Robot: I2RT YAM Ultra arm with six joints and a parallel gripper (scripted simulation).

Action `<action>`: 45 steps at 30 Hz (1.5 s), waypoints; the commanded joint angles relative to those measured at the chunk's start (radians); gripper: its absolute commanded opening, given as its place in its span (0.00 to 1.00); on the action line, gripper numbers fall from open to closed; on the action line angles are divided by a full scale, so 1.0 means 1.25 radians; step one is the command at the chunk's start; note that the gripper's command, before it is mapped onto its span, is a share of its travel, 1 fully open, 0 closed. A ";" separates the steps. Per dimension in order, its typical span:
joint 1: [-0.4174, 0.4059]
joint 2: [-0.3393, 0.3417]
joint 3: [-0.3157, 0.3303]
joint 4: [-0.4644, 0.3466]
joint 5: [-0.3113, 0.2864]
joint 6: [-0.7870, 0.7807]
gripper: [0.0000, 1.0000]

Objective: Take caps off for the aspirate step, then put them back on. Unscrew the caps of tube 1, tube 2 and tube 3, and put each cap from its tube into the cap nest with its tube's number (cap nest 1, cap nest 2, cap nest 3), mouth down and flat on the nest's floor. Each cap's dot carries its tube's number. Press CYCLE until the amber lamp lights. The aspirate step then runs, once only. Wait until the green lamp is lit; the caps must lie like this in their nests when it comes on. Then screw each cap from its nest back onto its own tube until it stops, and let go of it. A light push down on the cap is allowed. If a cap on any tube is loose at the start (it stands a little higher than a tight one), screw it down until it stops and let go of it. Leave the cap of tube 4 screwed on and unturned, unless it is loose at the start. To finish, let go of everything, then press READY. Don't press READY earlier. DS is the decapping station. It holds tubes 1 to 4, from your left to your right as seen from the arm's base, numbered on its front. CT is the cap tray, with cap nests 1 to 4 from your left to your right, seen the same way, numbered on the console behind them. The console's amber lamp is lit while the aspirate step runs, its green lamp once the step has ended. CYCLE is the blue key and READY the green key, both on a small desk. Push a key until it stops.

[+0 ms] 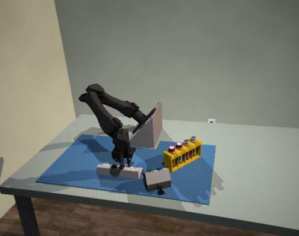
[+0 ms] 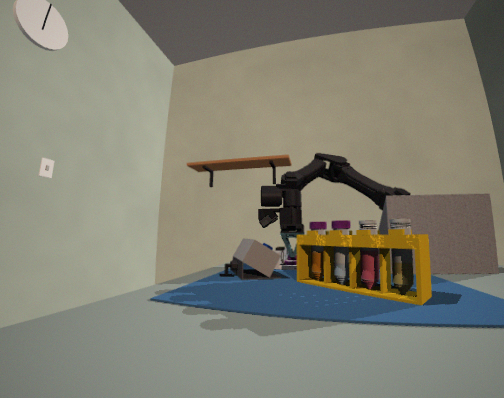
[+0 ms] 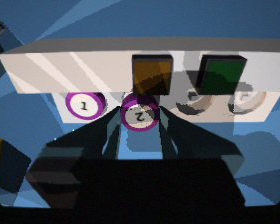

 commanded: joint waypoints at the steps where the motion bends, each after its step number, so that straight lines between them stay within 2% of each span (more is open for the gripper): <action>1: 0.011 -0.002 0.008 0.000 0.003 -0.002 0.00; 45: 0.000 -0.004 0.005 0.013 0.004 -0.017 0.00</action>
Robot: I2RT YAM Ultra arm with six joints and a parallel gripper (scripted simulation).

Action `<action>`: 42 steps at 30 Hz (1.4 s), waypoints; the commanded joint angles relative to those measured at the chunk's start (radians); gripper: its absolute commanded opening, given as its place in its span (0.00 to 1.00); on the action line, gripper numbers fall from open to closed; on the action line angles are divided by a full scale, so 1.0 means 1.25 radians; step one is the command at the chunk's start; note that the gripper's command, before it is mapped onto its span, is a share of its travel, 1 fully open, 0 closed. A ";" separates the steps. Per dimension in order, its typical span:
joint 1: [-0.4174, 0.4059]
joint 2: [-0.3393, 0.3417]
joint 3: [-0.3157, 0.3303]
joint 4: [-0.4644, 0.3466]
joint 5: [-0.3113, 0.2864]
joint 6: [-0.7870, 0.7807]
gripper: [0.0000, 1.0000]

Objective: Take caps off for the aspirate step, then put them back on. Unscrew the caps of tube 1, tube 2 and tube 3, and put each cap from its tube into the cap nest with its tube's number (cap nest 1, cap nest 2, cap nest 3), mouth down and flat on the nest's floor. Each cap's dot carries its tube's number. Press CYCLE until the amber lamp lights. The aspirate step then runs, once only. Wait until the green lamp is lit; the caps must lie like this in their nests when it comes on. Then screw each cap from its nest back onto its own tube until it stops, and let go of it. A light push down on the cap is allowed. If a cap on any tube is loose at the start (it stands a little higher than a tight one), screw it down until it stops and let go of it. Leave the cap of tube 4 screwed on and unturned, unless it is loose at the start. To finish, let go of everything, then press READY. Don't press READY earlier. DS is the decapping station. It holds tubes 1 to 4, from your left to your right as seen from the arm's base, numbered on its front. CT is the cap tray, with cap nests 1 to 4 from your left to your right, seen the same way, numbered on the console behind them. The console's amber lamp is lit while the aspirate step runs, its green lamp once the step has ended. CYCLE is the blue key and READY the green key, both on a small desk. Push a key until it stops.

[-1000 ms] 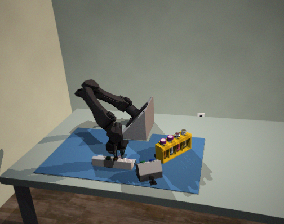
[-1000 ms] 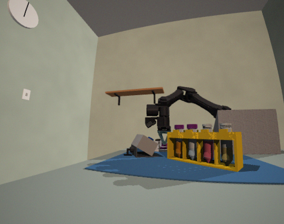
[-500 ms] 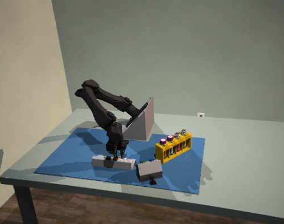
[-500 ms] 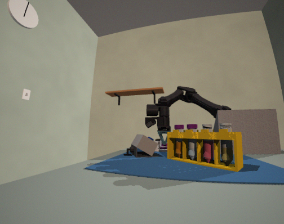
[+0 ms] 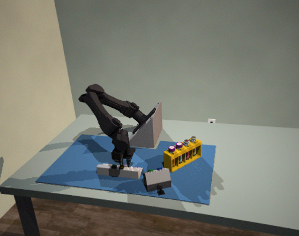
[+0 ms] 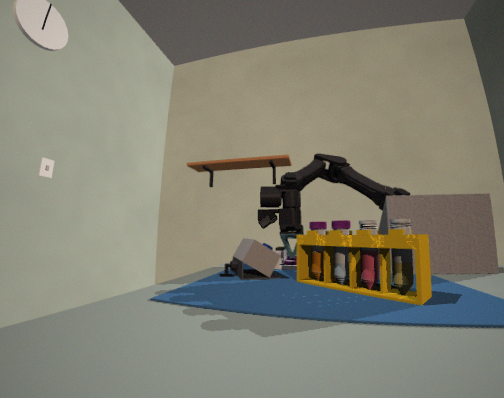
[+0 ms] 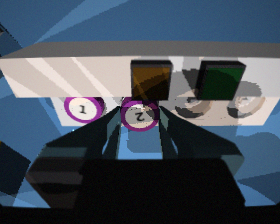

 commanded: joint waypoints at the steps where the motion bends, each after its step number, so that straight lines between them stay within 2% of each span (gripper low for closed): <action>1: 0.005 -0.007 0.001 0.007 0.002 -0.004 0.00; 23: -0.007 0.002 -0.008 0.036 0.004 -0.021 0.00; 24: -0.007 0.002 -0.008 0.036 0.004 -0.021 0.47; 38: -0.007 0.002 -0.008 0.036 0.004 -0.022 0.47; 42: 0.025 -0.013 0.020 -0.039 -0.001 0.023 0.47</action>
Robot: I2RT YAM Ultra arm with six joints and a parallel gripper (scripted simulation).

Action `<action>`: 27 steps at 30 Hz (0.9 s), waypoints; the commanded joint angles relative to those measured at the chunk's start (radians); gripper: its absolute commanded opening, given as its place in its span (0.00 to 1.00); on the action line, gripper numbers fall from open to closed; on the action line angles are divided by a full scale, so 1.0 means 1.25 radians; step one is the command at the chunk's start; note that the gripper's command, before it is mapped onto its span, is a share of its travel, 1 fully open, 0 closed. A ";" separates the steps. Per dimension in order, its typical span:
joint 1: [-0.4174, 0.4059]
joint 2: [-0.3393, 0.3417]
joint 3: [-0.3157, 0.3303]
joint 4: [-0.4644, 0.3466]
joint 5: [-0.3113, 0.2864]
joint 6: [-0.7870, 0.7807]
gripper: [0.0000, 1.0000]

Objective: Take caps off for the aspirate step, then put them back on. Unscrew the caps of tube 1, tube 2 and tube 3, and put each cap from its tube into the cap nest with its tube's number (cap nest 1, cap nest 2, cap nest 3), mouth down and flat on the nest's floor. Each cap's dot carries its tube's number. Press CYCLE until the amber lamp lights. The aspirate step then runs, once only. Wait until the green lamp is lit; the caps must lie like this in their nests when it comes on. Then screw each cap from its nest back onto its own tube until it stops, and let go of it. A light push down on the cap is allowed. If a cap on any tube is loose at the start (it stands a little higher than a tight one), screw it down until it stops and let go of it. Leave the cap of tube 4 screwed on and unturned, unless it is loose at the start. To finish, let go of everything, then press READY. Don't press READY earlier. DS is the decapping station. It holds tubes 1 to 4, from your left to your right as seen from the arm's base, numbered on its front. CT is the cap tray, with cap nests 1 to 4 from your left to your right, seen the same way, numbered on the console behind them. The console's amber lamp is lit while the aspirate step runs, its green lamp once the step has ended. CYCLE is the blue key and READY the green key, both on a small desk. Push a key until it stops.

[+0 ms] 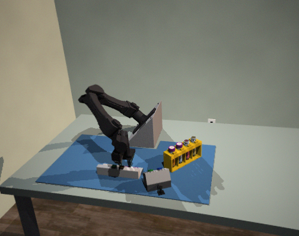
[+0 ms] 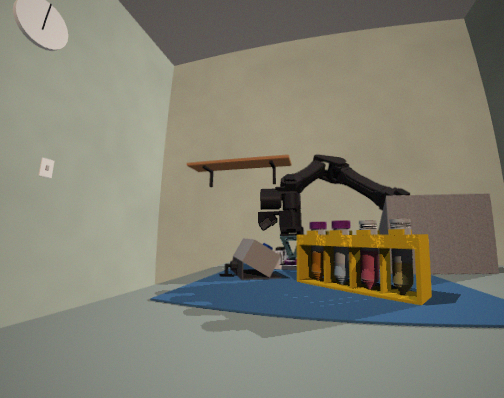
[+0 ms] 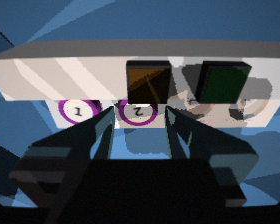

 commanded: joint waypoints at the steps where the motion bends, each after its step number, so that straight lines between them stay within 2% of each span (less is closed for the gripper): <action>1: 0.044 -0.022 0.029 -0.062 -0.003 0.039 0.47; 4: 0.067 -0.031 0.053 -0.118 -0.009 0.072 0.47; 6: 0.067 -0.031 0.053 -0.118 -0.009 0.072 0.47; 8: 0.083 -0.035 0.071 -0.155 -0.012 0.093 0.47; 21: 0.179 -0.043 0.211 -0.393 -0.041 0.221 0.47; 23: 0.179 -0.043 0.211 -0.393 -0.041 0.221 0.47; 27: 0.207 -0.038 0.264 -0.466 -0.052 0.257 0.47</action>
